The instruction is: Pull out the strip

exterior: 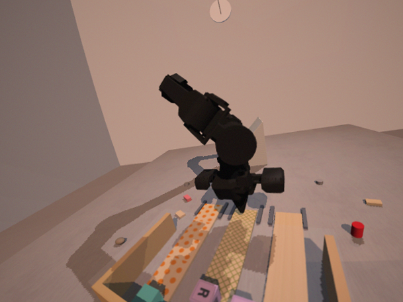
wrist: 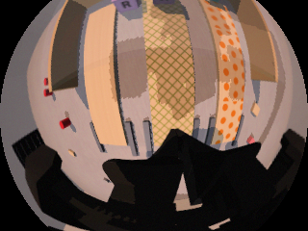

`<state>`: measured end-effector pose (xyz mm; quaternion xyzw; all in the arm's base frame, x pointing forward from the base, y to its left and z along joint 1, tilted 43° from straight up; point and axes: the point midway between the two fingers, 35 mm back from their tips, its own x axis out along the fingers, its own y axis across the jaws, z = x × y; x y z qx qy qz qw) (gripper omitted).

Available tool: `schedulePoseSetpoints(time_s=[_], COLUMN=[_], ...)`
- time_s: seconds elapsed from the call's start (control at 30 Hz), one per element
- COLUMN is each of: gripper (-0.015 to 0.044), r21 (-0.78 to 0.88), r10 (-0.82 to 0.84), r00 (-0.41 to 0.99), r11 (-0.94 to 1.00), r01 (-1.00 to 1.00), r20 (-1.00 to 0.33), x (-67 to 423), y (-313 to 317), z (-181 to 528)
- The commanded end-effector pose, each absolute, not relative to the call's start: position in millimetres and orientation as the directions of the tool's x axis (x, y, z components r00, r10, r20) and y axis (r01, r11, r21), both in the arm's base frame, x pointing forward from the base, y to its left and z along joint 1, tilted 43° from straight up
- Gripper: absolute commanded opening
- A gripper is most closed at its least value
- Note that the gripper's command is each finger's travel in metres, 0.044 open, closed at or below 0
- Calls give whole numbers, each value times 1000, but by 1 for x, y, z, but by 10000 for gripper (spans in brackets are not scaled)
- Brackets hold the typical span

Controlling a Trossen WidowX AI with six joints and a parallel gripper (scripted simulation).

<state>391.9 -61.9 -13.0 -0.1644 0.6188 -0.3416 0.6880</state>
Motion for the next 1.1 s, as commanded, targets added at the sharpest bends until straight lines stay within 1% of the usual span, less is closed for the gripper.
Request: schedulePoseSetpoints(time_s=[0.0,1.07], gripper=[0,0], r21=[-655,-656], r10=[-677,-678], r00=[-5,-5], r11=[710,709], r01=[258,258], r20=[-736,-735], x=[389,387], y=[-67,-74], z=[-19,-27])
